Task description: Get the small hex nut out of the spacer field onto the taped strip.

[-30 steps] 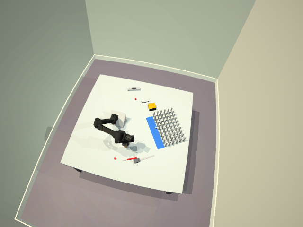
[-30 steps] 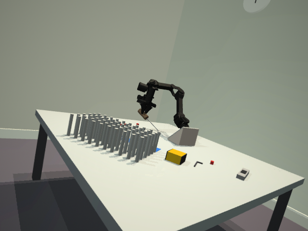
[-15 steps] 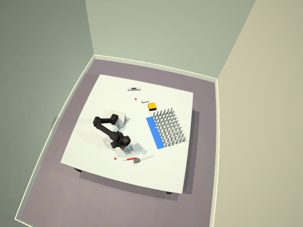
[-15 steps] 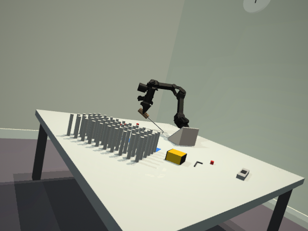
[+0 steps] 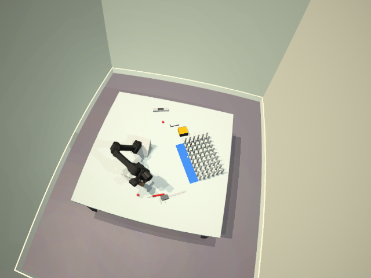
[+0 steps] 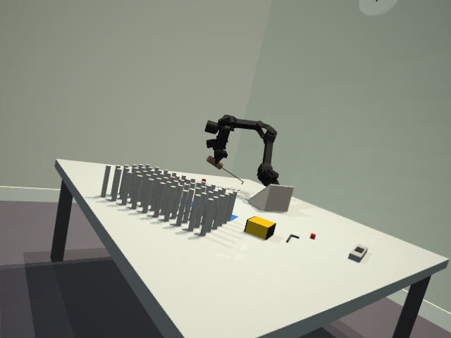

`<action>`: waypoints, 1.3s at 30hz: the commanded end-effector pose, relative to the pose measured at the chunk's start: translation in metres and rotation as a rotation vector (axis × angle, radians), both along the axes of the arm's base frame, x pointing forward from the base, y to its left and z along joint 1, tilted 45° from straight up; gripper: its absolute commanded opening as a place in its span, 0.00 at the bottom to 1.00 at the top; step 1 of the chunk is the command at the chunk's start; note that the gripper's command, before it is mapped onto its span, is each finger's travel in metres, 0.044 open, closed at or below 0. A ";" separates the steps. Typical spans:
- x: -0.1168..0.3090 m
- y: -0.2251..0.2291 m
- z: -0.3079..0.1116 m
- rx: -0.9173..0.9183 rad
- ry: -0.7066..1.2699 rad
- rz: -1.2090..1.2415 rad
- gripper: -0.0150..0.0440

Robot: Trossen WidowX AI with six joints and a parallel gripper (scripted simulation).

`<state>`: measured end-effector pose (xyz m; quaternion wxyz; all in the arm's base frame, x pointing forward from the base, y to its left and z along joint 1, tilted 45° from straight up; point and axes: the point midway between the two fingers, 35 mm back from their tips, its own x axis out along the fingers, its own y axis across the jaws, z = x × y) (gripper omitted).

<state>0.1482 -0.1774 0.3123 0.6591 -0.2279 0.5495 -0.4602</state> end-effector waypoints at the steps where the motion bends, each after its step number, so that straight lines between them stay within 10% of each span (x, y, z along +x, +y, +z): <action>1: -0.015 -0.005 0.013 -0.034 0.114 0.028 0.25; 20: -0.068 -0.019 0.048 -0.064 0.683 0.115 0.25; 39: -0.068 -0.023 0.044 -0.056 0.701 0.117 0.25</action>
